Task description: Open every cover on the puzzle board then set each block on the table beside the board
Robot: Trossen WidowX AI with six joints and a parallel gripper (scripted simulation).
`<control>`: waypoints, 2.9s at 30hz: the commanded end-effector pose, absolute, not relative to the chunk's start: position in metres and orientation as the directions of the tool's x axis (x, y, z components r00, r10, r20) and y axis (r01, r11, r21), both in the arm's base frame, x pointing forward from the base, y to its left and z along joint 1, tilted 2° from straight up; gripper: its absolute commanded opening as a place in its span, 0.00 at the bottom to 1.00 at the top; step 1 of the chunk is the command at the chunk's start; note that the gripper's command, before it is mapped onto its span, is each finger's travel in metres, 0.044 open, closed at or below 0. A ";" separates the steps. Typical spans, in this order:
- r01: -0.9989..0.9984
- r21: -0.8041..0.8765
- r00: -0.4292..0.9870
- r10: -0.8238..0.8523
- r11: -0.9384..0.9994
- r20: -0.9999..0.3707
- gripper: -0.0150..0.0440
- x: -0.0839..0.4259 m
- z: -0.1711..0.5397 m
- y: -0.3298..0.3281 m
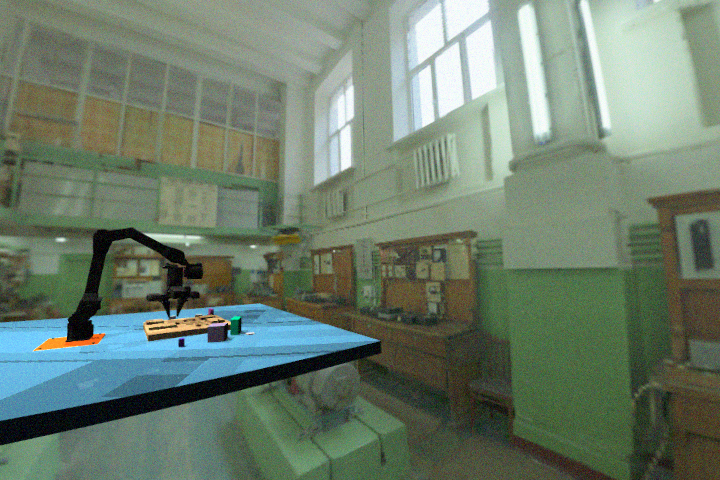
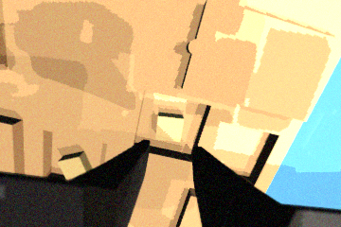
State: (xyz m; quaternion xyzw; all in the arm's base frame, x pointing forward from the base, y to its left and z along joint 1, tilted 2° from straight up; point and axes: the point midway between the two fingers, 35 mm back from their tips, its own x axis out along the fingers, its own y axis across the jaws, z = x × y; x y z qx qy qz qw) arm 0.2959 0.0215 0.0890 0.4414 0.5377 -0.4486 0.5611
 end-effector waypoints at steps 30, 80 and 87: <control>0.976 0.023 0.031 -0.032 0.215 -0.999 0.50 0.297 0.085 0.021; 0.976 0.023 0.031 -0.032 0.215 -0.999 0.50 0.298 0.065 0.021; 0.976 0.023 0.031 -0.032 0.215 -0.999 0.50 0.298 0.062 0.021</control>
